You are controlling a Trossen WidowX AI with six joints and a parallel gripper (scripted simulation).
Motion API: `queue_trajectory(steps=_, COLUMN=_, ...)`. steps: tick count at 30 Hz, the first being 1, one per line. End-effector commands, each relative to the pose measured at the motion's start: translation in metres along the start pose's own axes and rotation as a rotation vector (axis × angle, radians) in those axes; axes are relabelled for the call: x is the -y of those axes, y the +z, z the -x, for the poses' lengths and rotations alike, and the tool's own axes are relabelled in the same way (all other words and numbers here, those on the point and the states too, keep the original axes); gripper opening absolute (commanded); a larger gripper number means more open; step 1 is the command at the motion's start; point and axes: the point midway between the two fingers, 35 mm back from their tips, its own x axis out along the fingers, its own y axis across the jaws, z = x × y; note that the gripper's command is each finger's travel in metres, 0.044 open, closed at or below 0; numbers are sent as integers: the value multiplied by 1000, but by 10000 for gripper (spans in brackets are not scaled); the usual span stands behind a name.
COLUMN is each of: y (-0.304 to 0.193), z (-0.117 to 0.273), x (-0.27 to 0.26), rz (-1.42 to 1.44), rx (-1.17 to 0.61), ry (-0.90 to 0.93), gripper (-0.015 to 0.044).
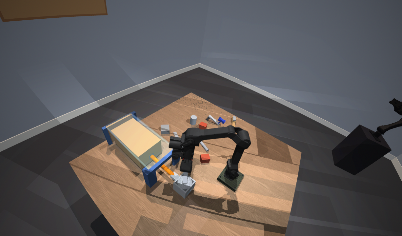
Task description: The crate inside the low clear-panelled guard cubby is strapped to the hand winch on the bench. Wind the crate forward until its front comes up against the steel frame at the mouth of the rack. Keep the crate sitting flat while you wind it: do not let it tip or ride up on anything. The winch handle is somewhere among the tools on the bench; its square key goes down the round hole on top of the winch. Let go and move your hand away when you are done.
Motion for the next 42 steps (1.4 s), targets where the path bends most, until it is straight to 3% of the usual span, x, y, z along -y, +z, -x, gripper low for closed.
queue_trajectory(steps=1, y=7, z=-2, x=-2, rz=4, rx=0, ry=5, gripper=0)
queue_trajectory(steps=42, y=55, z=-1, x=-21, rz=4, rx=4, ry=7, gripper=0)
